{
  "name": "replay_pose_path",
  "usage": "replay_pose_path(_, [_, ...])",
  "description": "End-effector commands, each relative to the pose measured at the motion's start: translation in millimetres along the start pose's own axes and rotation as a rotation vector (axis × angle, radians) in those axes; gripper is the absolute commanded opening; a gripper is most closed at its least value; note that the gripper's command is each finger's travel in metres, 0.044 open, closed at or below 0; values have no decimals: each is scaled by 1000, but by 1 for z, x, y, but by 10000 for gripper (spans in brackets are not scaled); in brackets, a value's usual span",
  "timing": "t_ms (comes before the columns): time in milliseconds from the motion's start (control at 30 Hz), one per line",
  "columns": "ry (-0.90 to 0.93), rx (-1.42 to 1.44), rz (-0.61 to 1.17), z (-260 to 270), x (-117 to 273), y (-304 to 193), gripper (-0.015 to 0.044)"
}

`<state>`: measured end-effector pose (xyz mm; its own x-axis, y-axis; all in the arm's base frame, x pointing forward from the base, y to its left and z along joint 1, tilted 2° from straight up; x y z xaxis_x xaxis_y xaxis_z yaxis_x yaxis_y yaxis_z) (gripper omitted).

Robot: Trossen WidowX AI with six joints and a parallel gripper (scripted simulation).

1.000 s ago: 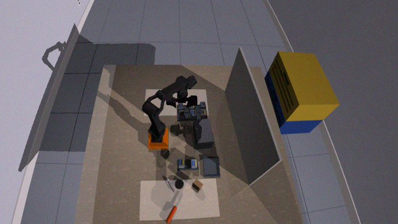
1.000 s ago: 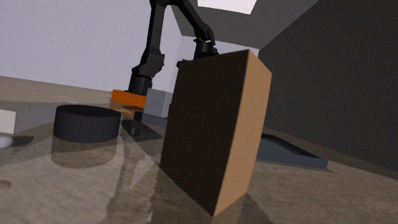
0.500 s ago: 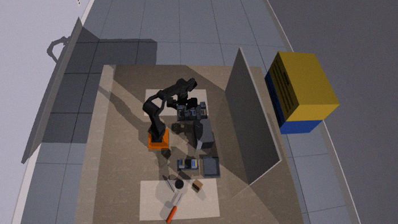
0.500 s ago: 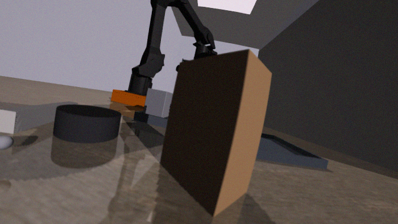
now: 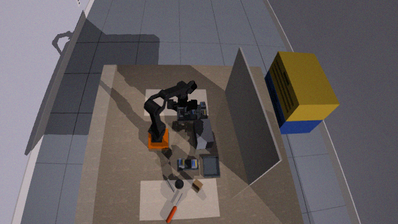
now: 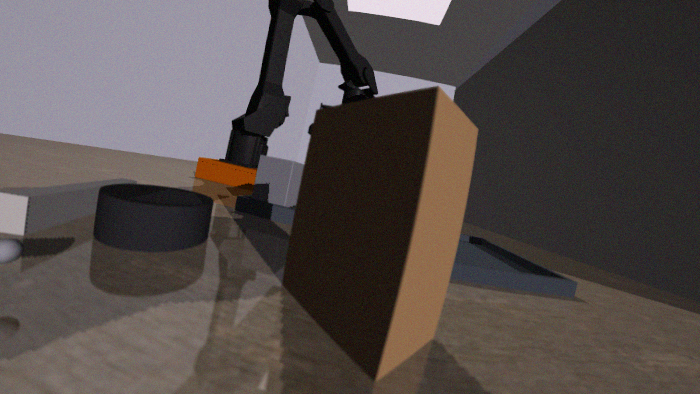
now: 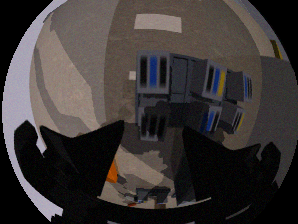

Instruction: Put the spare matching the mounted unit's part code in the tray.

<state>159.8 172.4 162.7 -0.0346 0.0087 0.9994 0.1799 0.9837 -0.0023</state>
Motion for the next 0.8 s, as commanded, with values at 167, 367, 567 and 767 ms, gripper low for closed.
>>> replay_pose_path(167, [5, 4, 4, 0, -17, 0, 300])
replay_pose_path(367, [5, 4, 5, 0, -27, -1, 300])
replay_pose_path(567, [5, 4, 5, 0, -37, -2, 300])
replay_pose_path(767, [5, 4, 5, 0, -47, -3, 300])
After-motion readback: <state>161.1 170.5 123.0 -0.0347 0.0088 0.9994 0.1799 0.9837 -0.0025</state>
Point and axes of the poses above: the point midway between the two fingers, 35 mm back from their tips, its own x axis back along the fingers, its own z axis across the jaws, y = z × x, the point moved 9 cm from there along x, back along the fingers, and after that the axes turned 8 degrees about -x, right-handed, at the moved point
